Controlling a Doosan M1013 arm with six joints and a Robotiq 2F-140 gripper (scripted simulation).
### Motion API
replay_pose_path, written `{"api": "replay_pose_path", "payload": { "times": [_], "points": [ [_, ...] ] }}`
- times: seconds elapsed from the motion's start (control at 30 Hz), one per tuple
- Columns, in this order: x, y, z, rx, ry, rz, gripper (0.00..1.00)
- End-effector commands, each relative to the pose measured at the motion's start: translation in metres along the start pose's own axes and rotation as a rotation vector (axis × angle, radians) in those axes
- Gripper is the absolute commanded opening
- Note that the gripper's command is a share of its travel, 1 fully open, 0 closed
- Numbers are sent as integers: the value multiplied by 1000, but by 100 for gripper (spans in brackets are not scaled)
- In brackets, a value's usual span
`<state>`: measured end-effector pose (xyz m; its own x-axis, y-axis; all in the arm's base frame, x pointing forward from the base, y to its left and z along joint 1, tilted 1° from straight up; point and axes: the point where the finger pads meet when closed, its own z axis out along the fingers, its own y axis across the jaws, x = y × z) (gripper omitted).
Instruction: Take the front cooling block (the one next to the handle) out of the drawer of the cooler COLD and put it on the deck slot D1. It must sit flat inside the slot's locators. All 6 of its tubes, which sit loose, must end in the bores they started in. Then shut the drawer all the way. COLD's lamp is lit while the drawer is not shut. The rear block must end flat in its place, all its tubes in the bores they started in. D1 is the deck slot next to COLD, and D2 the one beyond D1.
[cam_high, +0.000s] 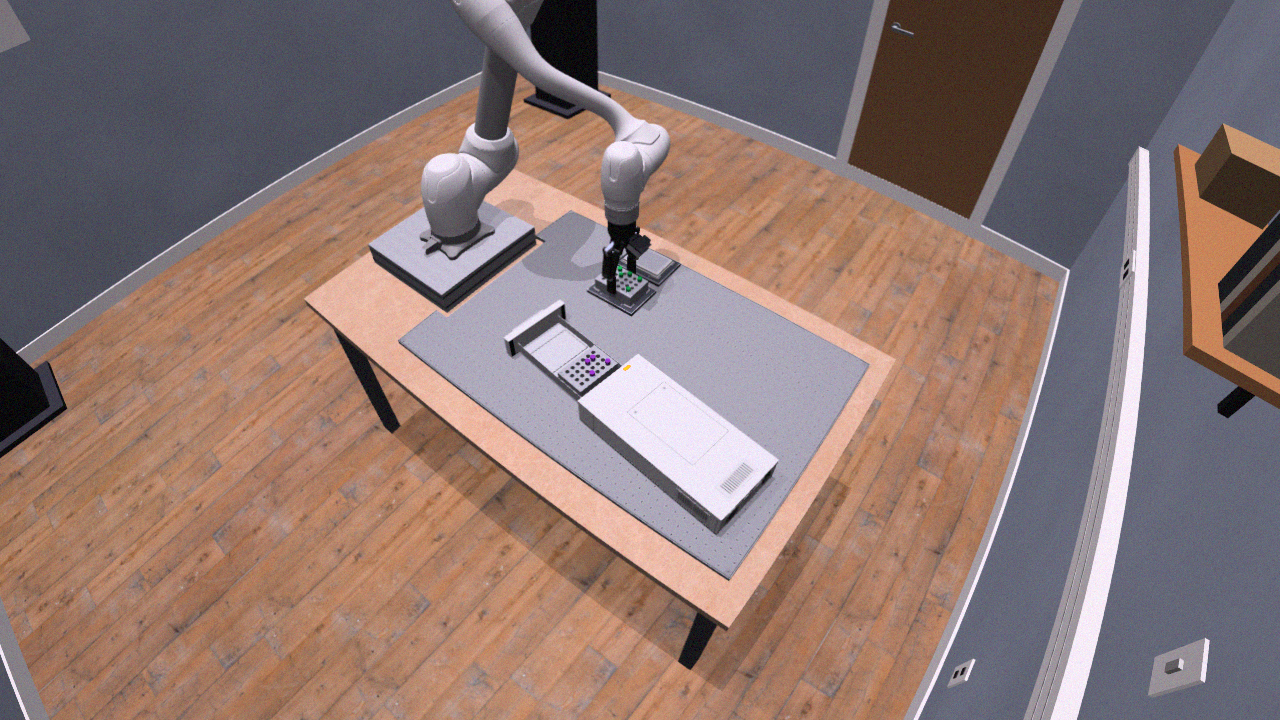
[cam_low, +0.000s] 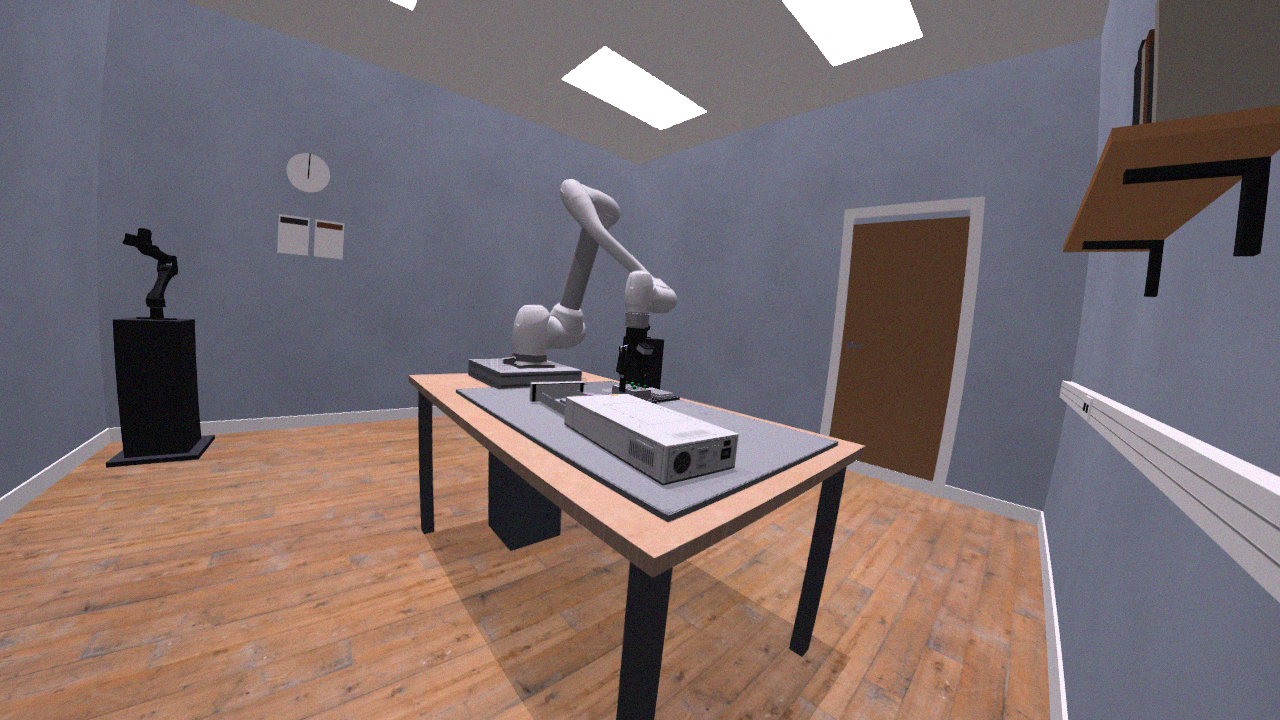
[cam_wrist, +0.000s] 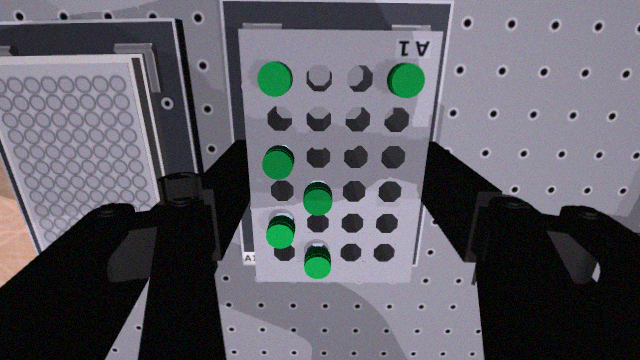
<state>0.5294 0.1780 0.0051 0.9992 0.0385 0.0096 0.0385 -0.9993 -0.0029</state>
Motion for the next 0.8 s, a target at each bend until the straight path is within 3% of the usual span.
{"api": "replay_pose_path", "payload": {
  "times": [0.0, 0.67, 0.77],
  "points": [
    [1, 0, -1, 1, 1, 0, 38],
    [1, 0, -1, 1, 1, 0, 65],
    [1, 0, -1, 1, 1, 0, 66]
  ]
}}
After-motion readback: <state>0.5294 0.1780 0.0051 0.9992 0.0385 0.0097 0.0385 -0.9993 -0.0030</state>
